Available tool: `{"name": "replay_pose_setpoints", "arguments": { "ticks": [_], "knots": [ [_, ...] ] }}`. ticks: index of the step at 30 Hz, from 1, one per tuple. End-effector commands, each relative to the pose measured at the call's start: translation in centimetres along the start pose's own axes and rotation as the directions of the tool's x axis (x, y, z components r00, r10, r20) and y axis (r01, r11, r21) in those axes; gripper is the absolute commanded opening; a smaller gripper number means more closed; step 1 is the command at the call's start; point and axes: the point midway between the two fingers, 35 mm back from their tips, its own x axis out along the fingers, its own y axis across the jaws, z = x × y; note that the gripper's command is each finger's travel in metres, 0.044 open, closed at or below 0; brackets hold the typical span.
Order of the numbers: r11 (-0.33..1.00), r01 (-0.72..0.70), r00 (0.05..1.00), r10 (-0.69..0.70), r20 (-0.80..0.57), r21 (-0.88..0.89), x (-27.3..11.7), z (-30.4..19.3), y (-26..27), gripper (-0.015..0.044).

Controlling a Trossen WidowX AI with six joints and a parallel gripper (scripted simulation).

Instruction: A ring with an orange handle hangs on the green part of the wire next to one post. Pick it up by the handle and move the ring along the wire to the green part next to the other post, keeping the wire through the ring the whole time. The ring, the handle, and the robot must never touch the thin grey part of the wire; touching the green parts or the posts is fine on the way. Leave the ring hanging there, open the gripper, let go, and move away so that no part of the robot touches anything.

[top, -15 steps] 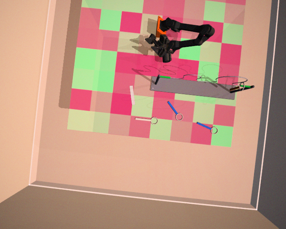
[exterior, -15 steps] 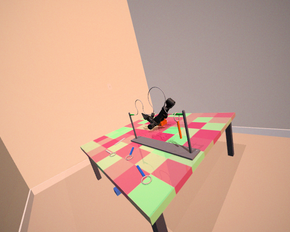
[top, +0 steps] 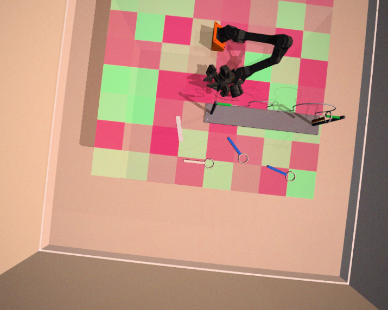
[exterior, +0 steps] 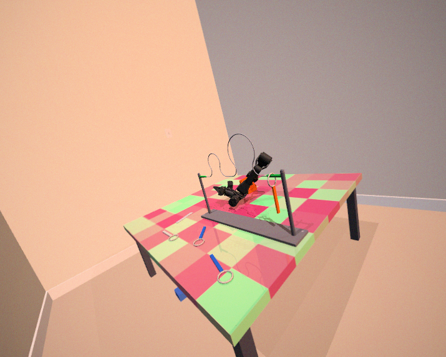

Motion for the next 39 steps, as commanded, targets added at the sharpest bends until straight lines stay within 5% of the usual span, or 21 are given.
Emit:
{"name": "replay_pose_setpoints", "arguments": {
  "ticks": [1,20,39],
  "knots": [
    [0.998,-0.068,0.993,0.068,-0.095,0.003,-2.1,-2.1,4.5,0.0160],
    [0.866,-0.480,0.771,0.494,-0.402,0.143,-22.4,-2.7,25.0,0.0160],
    [0.577,-0.769,0.384,0.762,-0.521,0.277,-46.0,9.2,31.3,0.0160]
  ]
}}
